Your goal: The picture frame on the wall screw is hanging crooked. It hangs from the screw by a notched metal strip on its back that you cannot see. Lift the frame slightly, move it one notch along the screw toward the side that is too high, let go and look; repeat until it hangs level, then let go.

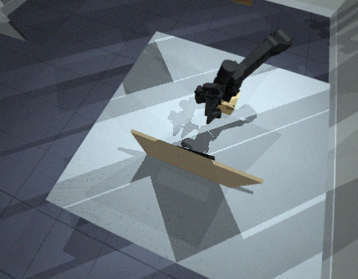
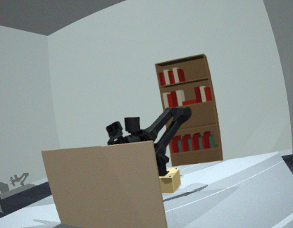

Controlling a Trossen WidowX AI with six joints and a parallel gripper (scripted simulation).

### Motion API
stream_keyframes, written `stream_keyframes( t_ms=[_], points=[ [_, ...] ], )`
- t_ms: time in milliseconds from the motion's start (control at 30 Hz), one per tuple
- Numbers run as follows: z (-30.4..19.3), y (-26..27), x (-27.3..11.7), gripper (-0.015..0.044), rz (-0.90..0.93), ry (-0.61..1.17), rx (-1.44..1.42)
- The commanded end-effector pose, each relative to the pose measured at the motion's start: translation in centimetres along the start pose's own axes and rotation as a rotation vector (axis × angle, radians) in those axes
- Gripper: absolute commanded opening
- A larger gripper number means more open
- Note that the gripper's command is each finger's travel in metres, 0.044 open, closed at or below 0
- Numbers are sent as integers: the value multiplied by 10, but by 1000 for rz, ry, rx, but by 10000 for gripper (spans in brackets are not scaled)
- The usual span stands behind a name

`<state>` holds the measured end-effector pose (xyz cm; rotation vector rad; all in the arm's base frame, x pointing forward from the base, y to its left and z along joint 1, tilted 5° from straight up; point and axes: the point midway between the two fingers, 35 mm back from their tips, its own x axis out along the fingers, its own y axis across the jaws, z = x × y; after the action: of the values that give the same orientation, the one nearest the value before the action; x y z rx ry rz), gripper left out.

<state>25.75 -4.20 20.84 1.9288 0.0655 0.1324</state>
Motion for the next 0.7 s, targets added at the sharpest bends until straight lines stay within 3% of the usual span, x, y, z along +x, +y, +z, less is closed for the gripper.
stream_keyframes(
  t_ms=[0,667],
  points=[
    [-4,4,9,260,9,-4,-21],
    [0,2,21,260,10,-3,-21]
  ],
)
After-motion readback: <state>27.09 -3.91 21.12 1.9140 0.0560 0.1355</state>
